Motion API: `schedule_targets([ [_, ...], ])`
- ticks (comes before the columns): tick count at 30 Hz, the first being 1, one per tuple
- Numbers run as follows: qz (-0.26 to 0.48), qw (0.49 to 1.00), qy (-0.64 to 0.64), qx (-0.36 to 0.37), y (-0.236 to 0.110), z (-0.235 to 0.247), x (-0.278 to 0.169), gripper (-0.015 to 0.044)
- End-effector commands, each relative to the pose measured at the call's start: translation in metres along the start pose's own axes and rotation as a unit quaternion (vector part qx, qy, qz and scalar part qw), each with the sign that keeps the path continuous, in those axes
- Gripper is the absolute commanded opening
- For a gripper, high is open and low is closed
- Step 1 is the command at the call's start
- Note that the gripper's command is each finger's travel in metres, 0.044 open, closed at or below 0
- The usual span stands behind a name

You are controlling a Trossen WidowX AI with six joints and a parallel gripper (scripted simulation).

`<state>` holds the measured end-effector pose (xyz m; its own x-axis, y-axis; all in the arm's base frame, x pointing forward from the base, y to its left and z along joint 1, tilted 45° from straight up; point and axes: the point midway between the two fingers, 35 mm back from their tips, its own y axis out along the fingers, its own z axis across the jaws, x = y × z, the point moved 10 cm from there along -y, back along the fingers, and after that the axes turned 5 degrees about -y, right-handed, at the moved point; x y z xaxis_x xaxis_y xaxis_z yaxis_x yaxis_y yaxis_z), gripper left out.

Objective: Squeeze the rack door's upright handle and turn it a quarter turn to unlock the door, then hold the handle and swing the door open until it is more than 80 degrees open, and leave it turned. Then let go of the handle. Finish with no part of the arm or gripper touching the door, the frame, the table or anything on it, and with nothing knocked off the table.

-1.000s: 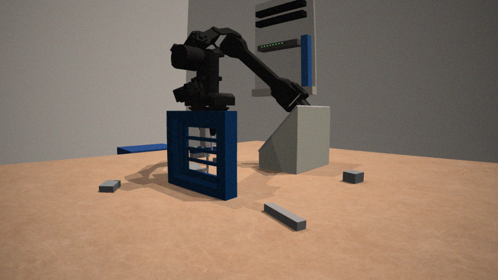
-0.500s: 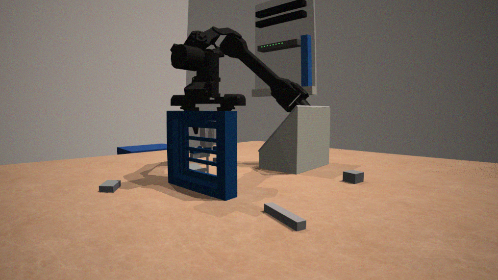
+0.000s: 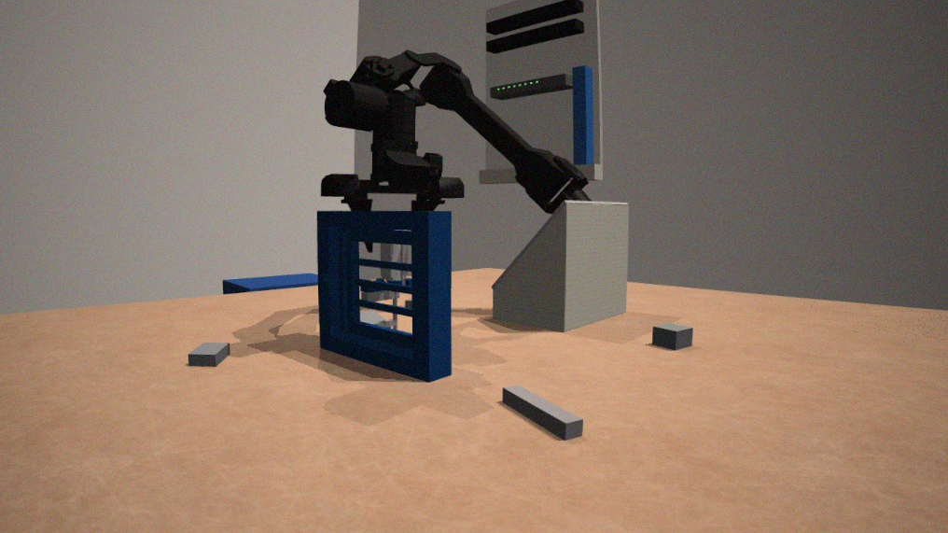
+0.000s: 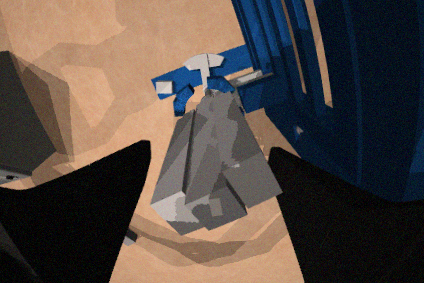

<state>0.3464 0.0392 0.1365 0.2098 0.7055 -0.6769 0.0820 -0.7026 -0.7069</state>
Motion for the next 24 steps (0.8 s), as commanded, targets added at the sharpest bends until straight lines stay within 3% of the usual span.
schedule_targets([
  [1,-0.002,0.996,-0.085,0.002,0.0041,-0.0011,0.0049,0.0296],
  [10,-0.003,0.958,-0.288,0.001,0.0041,-0.0011,0.005,0.0296],
  [16,-0.003,0.957,-0.292,0.001,0.0041,-0.0011,0.005,0.0296],
  [24,-0.003,0.957,-0.292,0.001,0.0041,-0.0011,0.005,0.0243],
])
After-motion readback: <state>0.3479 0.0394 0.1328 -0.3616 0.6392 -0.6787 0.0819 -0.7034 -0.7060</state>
